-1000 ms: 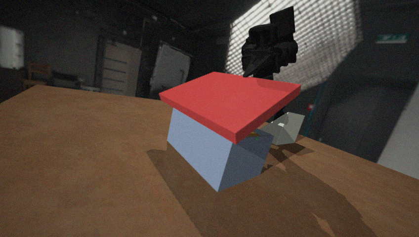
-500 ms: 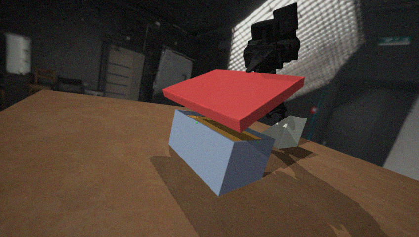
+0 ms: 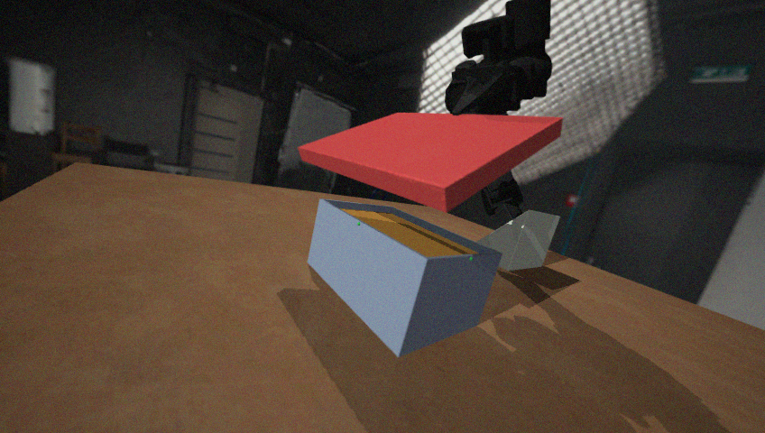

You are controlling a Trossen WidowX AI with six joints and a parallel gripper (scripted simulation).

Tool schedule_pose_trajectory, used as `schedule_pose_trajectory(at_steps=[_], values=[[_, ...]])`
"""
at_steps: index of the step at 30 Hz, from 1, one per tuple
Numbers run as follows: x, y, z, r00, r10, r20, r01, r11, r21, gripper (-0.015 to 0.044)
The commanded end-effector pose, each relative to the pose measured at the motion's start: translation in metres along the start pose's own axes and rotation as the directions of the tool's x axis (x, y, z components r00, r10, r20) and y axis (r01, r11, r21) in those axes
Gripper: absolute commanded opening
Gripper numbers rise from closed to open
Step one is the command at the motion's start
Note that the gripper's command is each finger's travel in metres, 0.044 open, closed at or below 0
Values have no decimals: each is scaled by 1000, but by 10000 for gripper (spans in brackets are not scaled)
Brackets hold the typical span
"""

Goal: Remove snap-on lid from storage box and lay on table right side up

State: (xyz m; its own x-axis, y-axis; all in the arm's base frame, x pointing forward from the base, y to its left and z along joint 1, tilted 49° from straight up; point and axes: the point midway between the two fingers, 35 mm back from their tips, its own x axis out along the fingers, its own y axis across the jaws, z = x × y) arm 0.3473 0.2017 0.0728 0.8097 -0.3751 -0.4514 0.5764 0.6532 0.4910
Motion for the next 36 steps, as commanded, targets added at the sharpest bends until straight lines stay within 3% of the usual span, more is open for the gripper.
schedule_pose_trajectory(at_steps=[1, 36], values=[[-5, 7, 0, 1000, 5, 2, -5, 1000, 7, 0], [-7, 0, 62, 1000, 4, 3, -4, 1000, 4, 0]])
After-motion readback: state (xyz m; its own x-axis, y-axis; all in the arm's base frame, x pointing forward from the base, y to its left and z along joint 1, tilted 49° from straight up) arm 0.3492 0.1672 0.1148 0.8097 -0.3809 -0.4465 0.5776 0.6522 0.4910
